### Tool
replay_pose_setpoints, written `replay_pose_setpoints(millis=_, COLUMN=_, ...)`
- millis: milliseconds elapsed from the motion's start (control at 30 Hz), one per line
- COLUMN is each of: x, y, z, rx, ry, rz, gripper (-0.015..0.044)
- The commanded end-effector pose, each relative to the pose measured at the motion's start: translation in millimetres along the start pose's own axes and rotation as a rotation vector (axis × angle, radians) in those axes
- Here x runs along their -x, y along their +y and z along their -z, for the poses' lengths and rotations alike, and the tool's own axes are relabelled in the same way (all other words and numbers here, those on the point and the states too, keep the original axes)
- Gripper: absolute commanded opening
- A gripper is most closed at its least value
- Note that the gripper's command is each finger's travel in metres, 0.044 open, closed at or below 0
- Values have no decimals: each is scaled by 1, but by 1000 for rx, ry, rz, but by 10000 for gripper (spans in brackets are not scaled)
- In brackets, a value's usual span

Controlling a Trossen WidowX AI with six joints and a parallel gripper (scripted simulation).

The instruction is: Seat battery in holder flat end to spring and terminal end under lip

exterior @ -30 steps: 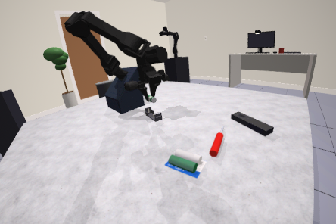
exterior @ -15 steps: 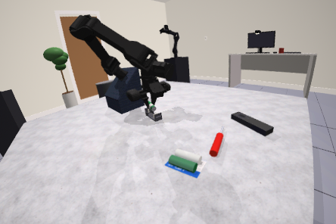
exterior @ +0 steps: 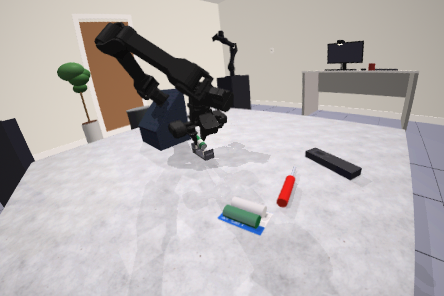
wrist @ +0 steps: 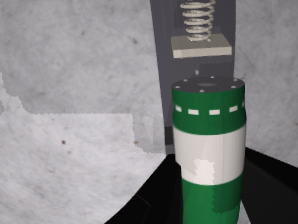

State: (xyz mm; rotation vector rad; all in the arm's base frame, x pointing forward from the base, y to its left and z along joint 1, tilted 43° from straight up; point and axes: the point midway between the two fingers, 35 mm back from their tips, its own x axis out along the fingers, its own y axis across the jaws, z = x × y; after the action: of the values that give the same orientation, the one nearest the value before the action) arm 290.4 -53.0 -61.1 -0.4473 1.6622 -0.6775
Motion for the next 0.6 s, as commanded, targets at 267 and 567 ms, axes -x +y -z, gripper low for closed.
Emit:
replay_pose_setpoints(millis=267, x=-3, y=0, z=-5, rx=-11, ry=70, rz=-4, gripper=81)
replay_pose_setpoints(millis=567, x=-6, y=0, z=-8, rx=-12, ry=125, rz=-4, gripper=81)
